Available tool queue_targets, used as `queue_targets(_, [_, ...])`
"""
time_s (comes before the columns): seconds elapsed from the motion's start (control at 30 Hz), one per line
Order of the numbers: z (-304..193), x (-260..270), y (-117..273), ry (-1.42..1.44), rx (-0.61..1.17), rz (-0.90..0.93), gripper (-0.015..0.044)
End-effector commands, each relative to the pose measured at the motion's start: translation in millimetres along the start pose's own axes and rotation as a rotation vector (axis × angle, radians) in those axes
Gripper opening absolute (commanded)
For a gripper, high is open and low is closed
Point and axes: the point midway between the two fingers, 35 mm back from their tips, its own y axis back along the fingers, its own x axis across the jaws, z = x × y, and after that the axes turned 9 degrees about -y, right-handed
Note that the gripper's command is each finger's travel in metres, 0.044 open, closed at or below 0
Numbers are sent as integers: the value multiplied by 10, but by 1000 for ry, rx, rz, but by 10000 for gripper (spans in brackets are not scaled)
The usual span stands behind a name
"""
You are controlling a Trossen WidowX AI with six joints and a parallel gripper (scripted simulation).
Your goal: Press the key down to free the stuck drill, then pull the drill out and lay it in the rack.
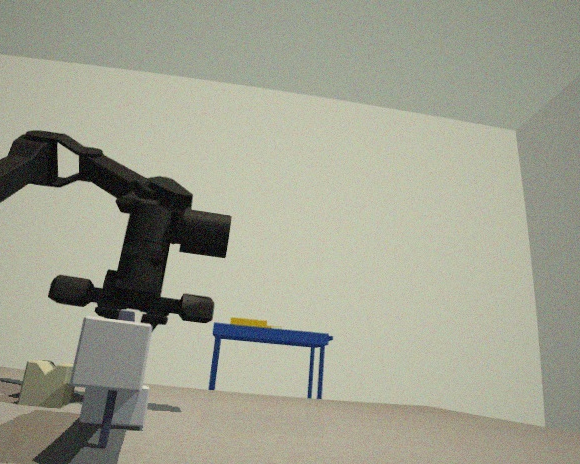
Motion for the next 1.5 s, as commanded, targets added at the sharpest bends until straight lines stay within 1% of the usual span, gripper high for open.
queue_targets(0.0, [9,-6,28,5,-4,-2,0])
queue_targets(1.47, [27,5,204,5,-3,-2,0])
